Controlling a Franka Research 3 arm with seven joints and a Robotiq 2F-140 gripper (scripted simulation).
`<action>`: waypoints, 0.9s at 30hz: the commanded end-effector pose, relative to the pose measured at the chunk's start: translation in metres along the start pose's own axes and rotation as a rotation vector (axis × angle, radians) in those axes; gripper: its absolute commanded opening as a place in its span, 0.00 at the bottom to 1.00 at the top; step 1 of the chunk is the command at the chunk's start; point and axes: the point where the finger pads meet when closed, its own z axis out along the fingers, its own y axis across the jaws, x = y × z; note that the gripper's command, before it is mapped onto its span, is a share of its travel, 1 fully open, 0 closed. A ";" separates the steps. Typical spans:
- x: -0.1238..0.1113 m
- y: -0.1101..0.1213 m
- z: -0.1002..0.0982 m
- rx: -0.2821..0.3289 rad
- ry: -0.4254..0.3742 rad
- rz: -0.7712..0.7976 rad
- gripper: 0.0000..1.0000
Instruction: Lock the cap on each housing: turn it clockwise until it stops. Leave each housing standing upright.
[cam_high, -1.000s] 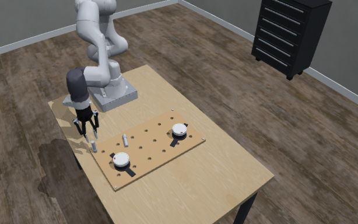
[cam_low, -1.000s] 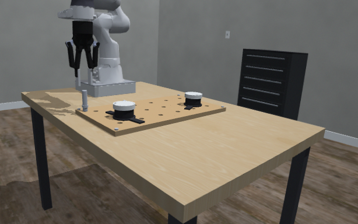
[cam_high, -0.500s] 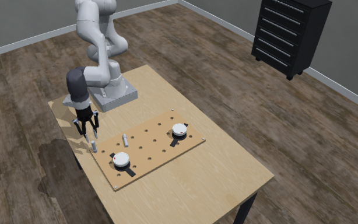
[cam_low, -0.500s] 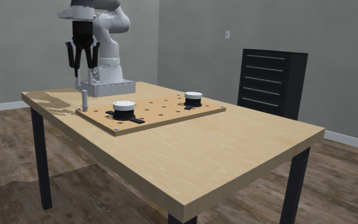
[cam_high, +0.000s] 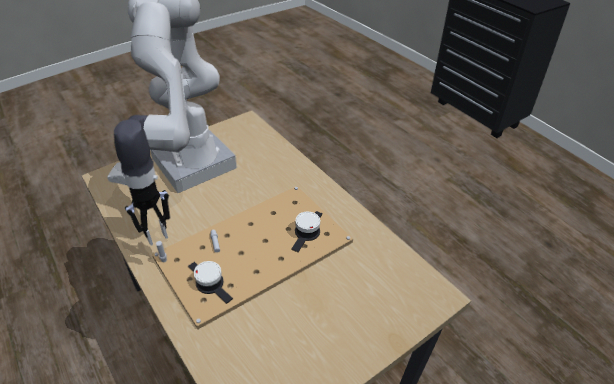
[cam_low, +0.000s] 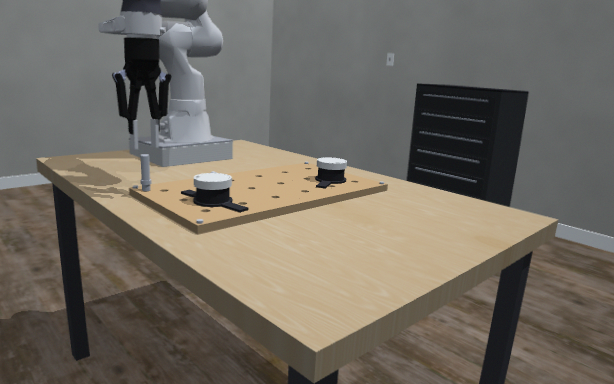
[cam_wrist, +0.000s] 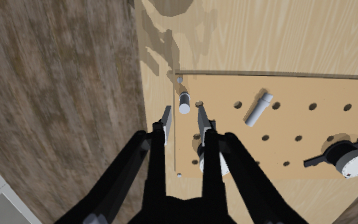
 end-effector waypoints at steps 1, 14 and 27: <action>0.000 -0.001 0.003 -0.001 -0.002 -0.001 0.36; 0.000 -0.001 0.014 -0.001 -0.002 -0.001 0.36; 0.000 -0.001 0.030 -0.001 -0.002 -0.001 0.36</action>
